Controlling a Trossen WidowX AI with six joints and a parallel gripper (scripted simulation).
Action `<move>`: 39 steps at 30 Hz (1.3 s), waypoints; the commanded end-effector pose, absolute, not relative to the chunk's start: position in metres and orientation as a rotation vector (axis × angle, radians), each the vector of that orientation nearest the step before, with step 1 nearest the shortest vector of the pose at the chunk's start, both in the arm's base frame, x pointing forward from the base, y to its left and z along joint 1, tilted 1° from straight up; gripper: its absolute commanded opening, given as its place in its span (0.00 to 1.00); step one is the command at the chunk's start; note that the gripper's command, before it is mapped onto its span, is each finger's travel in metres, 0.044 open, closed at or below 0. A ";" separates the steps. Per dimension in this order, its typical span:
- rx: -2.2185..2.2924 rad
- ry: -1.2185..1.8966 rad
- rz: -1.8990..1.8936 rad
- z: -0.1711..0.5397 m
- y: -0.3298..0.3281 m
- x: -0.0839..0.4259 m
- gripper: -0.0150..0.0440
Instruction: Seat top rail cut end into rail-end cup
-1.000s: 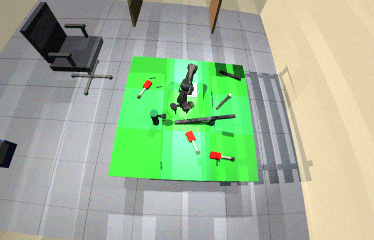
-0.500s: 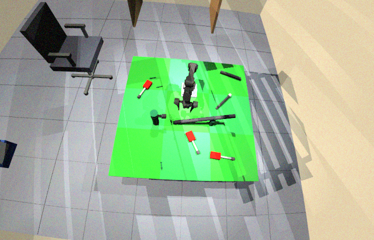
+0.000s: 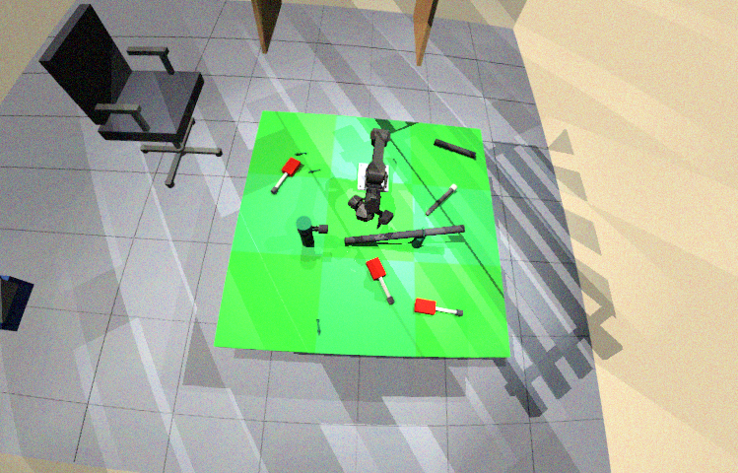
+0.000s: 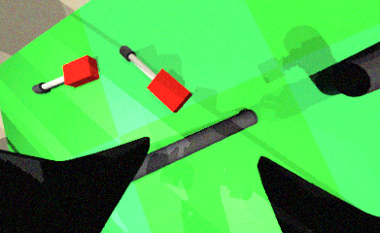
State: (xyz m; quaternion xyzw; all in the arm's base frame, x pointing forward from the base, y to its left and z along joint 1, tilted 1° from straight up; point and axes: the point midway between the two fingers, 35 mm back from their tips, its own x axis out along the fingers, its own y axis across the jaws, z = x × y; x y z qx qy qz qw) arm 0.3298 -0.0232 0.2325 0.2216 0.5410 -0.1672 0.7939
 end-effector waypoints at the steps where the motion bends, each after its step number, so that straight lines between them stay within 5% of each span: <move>1: 0.945 1.250 -0.816 0.190 0.002 0.333 1.00; 7: 1.180 1.223 -1.169 0.164 0.018 0.330 1.00; 39: 1.180 1.223 -1.169 0.128 0.018 0.330 1.00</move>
